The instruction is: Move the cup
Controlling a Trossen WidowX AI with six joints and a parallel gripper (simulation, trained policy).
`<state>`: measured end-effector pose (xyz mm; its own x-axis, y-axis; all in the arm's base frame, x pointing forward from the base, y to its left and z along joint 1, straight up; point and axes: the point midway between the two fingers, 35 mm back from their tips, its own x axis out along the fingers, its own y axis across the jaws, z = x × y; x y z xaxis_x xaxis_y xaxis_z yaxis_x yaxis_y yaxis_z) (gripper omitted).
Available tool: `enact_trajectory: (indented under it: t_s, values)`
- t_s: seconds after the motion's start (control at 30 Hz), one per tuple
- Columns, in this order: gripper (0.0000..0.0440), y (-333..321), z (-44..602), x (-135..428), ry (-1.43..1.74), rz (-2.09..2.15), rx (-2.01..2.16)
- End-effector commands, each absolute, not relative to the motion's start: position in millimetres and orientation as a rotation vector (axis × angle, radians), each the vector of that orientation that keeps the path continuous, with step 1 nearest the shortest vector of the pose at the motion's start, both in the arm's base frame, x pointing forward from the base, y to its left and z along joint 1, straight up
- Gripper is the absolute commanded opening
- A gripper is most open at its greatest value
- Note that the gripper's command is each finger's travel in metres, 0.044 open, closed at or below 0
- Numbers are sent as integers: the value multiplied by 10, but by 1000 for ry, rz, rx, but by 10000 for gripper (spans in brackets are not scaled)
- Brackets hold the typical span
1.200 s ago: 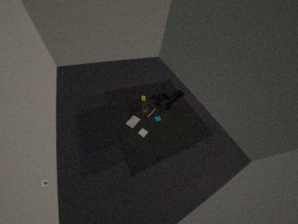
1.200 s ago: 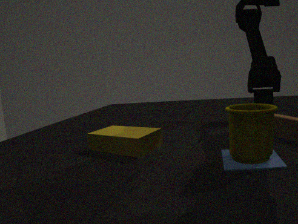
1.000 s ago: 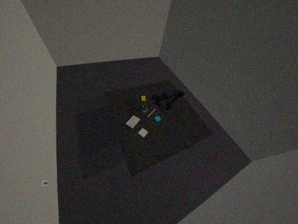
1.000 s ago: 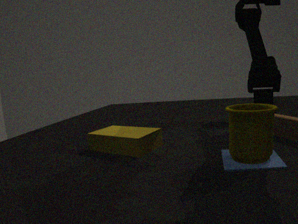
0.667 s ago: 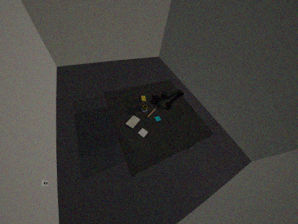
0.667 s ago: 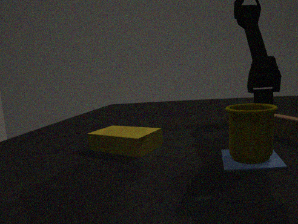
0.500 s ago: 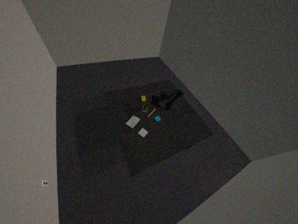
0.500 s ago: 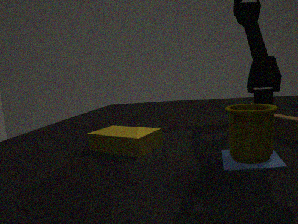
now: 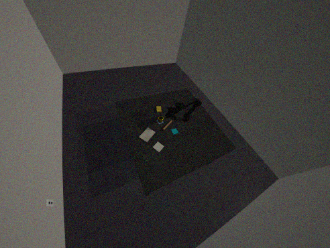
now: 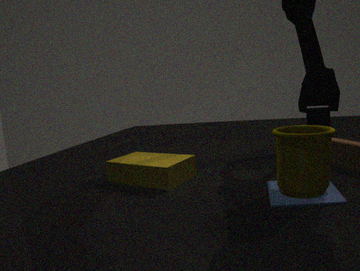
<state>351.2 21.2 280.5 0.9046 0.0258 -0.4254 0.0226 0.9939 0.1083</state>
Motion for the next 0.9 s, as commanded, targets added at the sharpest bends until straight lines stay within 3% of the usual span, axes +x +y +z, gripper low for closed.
enact_trajectory:
  t_s: [0.0, 0.87]
  values:
    - [113, 228, 2793, 3533, 480, -3, 122]
    - [118, 219, 2399, 3584, 897, -54, 83]
